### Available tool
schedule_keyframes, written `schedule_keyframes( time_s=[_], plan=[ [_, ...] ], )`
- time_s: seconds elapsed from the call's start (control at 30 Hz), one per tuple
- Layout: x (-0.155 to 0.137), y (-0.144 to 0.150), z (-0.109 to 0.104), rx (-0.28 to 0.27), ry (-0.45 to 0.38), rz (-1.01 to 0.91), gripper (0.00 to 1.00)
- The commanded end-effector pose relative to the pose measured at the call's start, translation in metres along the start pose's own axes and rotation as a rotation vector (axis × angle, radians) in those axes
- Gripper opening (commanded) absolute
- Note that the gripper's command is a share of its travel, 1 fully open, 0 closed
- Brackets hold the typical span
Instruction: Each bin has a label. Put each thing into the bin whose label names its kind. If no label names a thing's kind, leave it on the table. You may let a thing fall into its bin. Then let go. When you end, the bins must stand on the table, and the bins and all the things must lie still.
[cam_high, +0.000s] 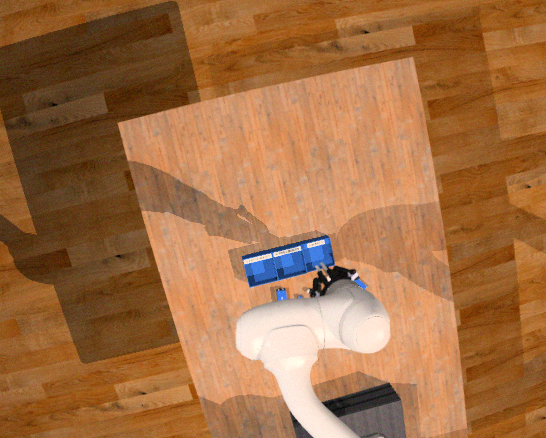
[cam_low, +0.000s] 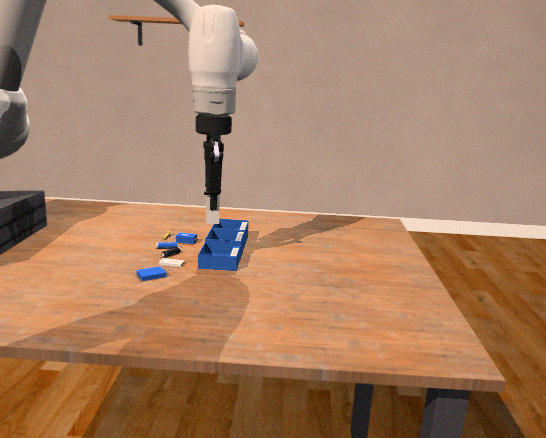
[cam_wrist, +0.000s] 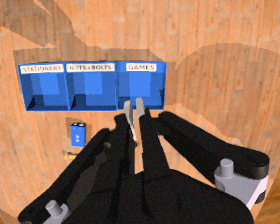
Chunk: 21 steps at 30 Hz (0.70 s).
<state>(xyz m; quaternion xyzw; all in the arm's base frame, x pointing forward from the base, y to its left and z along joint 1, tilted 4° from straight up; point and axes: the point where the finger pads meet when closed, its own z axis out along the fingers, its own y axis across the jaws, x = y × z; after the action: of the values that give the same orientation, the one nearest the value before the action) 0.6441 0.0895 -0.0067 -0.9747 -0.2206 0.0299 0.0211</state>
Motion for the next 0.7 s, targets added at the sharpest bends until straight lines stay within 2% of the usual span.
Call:
schedule_keyframes(
  time_s=[0.0, 0.13, 0.67],
  plan=[
    [0.016, 0.008, 0.018, 0.000, 0.000, 0.000, 0.05],
    [0.018, 0.009, 0.021, 0.000, 0.000, 0.000, 0.05],
    [0.018, 0.009, 0.058, 0.000, 0.000, 0.000, 0.05]
  ],
)
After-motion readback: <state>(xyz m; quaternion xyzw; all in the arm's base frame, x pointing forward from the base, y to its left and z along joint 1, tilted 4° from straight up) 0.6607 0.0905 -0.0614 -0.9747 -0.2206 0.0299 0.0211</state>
